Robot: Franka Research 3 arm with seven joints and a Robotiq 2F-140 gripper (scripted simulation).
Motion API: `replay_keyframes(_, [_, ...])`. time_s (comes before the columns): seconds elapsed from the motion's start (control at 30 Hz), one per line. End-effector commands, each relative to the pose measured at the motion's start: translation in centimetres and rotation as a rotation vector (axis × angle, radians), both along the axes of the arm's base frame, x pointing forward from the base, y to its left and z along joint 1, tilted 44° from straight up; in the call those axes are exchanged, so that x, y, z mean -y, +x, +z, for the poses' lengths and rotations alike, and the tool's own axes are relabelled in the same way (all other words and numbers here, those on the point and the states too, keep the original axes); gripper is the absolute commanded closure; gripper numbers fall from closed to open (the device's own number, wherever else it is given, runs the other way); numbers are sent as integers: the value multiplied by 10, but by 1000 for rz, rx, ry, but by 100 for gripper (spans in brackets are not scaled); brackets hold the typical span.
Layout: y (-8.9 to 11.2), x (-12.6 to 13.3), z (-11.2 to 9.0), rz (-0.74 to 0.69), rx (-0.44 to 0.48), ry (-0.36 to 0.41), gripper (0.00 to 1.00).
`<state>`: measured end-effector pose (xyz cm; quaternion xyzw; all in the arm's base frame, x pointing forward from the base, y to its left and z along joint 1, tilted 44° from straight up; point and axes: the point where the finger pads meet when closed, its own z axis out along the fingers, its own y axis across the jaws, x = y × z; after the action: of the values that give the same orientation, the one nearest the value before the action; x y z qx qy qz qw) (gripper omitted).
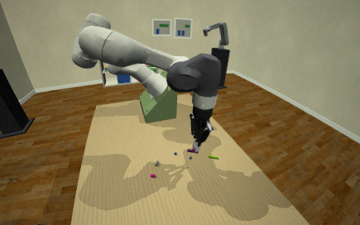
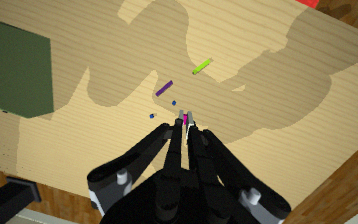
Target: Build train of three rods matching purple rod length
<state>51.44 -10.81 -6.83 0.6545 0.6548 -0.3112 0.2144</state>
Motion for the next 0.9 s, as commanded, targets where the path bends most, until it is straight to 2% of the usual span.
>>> replay_keyframes(0.0, [-3, -4, -2, -113, 122, -19, 97])
replay_keyframes(0.77, [-20, -16, -11, -348, 347, -59, 97])
replay_keyframes(0.87, [-20, -16, -11, -357, 355, -61, 97])
